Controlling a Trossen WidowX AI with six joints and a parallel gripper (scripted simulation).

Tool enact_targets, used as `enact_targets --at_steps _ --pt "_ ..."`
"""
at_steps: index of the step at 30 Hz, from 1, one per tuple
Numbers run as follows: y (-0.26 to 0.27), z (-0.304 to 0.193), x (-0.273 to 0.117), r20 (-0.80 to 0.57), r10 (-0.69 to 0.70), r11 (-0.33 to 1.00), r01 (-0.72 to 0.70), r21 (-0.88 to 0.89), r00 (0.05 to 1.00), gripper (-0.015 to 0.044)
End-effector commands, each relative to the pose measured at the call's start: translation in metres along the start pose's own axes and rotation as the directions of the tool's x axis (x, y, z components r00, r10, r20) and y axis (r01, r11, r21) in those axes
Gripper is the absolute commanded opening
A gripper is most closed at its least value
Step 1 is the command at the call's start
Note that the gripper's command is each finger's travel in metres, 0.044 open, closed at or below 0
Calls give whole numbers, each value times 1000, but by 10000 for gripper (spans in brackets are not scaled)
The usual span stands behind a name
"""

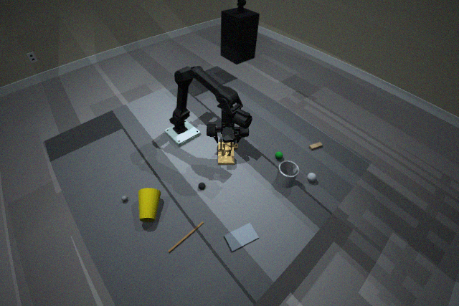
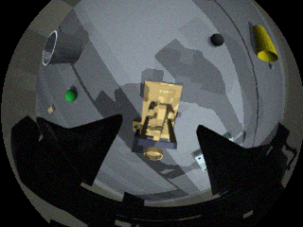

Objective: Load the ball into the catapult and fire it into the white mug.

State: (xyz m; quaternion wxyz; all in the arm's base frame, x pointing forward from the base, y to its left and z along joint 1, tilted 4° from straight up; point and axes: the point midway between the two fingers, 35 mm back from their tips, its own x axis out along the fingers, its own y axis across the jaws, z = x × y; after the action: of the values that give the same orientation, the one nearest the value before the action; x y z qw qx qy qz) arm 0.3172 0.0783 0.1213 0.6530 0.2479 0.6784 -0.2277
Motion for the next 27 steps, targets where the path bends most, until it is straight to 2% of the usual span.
enact_targets --at_steps 1,27 --pt "-2 -2 29 -10 -8 1000 8 -6 1000 440" --pt "-2 -3 68 -10 -8 1000 8 -6 1000 440"
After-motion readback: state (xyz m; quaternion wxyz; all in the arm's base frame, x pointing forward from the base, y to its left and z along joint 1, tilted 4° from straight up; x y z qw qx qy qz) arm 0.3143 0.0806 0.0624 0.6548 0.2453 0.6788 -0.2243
